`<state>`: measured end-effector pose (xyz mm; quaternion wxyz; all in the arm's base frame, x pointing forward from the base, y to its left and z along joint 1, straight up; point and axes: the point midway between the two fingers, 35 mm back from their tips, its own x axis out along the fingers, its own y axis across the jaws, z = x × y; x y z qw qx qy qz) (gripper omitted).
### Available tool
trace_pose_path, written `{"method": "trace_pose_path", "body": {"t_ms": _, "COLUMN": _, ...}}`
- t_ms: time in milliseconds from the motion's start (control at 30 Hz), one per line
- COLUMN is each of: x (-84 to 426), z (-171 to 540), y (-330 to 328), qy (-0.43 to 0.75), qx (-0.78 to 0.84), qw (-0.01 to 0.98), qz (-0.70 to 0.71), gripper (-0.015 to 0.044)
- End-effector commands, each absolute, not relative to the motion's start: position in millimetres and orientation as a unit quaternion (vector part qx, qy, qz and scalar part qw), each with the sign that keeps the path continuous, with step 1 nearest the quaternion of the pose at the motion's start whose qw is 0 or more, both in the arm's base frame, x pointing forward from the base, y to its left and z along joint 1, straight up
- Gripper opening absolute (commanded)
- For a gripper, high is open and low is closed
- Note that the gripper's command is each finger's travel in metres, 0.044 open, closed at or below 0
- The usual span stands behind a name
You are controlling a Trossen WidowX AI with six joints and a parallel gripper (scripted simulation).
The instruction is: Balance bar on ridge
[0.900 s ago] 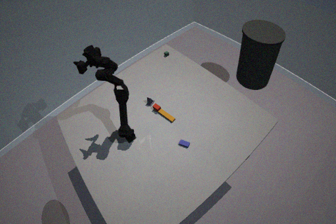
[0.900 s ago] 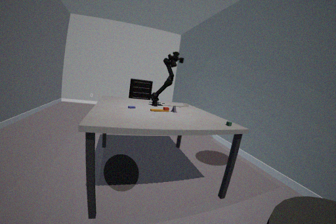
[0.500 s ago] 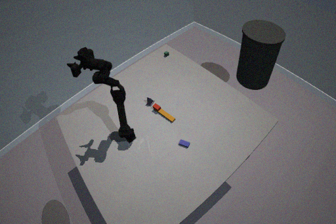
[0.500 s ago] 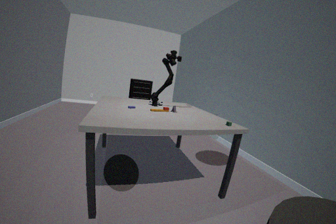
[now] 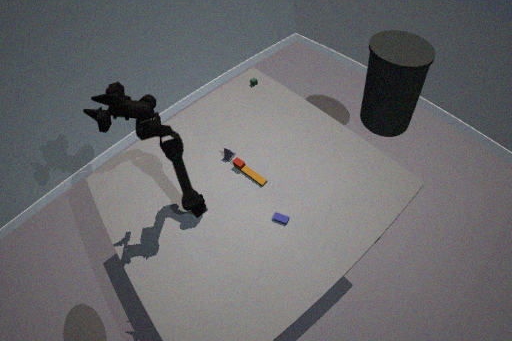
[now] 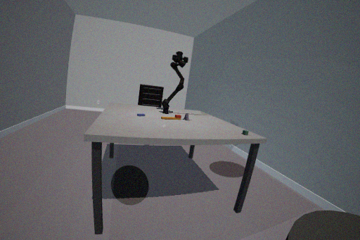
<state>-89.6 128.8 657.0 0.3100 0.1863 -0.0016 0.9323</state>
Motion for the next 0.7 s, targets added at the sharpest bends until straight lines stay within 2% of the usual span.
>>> {"method": "trace_pose_path", "body": {"t_ms": 0, "x": -100.7, "z": 664.7, "y": 107.5, "qy": -0.008, "qx": 0.209, "qw": 0.279, "qz": 0.937, "gripper": 0.0315}}
{"method": "trace_pose_path", "body": {"t_ms": 400, "x": -120.0, "z": 678.6, "y": 47.8, "qy": -0.014, "qx": 0.265, "qw": 0.186, "qz": 0.946, "gripper": 0.0315}}
{"method": "trace_pose_path", "body": {"t_ms": 667, "x": -127.6, "z": 686.6, "y": -13.1, "qy": -0.008, "qx": 0.299, "qw": 0.084, "qz": 0.950, "gripper": 0.0315}}
